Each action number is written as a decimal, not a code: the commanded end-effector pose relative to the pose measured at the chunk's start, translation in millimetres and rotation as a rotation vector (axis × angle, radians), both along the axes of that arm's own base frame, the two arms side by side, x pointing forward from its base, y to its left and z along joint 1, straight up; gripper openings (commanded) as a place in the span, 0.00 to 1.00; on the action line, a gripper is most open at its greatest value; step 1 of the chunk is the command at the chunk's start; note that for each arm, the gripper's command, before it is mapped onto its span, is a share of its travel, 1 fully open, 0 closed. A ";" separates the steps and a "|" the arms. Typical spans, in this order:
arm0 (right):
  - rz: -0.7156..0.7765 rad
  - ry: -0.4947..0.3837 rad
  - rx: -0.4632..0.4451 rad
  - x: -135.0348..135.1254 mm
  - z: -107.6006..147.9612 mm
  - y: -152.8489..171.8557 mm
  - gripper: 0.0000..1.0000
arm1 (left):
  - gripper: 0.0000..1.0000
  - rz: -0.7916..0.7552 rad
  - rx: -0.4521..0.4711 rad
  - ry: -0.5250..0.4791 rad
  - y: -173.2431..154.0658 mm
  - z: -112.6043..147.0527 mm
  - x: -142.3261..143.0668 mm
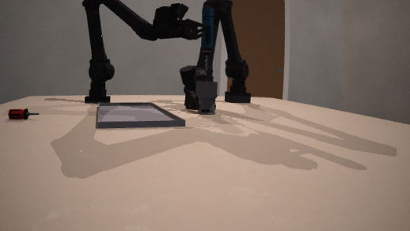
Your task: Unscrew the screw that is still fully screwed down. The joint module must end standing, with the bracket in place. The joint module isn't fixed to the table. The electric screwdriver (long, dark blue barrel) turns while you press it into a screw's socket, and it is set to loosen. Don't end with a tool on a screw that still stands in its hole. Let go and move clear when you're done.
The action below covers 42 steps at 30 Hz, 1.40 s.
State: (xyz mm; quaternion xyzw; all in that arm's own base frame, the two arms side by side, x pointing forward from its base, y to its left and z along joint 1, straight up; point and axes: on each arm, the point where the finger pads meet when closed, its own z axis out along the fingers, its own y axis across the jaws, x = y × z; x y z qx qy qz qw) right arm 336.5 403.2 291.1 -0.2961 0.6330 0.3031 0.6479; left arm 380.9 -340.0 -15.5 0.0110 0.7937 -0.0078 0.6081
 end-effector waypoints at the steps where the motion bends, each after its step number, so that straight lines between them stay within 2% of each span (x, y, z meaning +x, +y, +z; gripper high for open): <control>1: -0.007 -0.056 0.054 2.0 27.3 -4.0 0.42 | 0.59 -0.013 0.009 0.001 -2.4 -9.3 -6.5; 4: -0.007 -0.048 0.041 0.1 18.5 -5.9 0.42 | 0.59 -0.013 0.009 0.001 -2.4 -9.3 -6.5; 7: -0.007 -0.070 0.066 4.2 36.6 -0.8 0.42 | 0.59 -0.013 0.009 0.001 -2.4 -9.3 -6.5; 11: -0.007 -0.072 0.069 4.6 38.7 -0.3 0.42 | 0.59 -0.013 0.009 0.001 -2.4 -9.3 -6.5; 18: -0.006 -0.044 0.033 -0.3 13.7 -5.4 0.42 | 0.59 -0.013 0.009 0.001 -2.4 -9.3 -6.5; 29: -0.006 -0.048 0.038 0.5 17.1 -3.9 0.42 | 0.59 -0.013 0.009 0.001 -2.4 -9.3 -6.5; 39: -0.005 -0.038 0.025 -1.0 8.2 -4.6 0.42 | 0.59 -0.013 0.009 0.001 -2.4 -9.3 -6.5; 42: -0.005 -0.047 0.035 0.7 15.5 -2.4 0.42 | 0.59 -0.013 0.009 0.001 -2.4 -9.3 -6.5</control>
